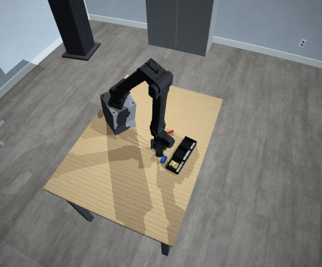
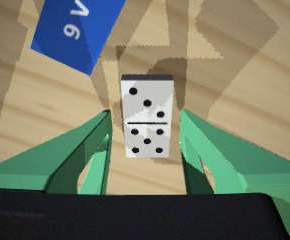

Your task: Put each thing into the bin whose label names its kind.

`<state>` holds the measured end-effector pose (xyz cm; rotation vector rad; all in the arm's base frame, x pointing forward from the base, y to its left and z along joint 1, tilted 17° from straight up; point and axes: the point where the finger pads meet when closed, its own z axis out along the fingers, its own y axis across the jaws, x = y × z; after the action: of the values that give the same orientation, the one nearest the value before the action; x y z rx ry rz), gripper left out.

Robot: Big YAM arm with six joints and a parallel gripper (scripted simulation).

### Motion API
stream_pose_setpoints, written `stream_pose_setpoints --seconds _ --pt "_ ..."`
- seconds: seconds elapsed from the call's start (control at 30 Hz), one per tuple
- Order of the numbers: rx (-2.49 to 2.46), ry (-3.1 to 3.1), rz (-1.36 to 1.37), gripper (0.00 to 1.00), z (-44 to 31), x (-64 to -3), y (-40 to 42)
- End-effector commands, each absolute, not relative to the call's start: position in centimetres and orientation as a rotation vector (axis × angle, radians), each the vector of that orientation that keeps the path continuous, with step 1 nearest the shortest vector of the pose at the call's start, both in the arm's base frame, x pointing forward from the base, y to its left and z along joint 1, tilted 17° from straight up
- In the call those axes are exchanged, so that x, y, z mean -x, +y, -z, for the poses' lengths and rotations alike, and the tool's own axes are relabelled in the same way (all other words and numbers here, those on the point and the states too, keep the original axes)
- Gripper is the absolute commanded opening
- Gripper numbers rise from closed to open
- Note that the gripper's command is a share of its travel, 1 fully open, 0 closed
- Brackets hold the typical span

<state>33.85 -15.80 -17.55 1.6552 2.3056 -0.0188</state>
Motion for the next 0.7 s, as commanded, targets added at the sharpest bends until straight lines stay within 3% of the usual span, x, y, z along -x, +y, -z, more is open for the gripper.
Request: stream_pose_setpoints --seconds 0.0,0.37,0.4,0.67 --pt "-1.653 2.324 0.024 0.39 18.24 -33.29 -15.61" --pt "-1.655 2.327 0.024 0.39 18.23 -33.57 -15.69" --pt "-1.657 2.329 0.025 0.20 18.27 -33.37 -15.60" --pt "-1.655 2.327 0.024 0.20 18.28 -33.37 -15.56"
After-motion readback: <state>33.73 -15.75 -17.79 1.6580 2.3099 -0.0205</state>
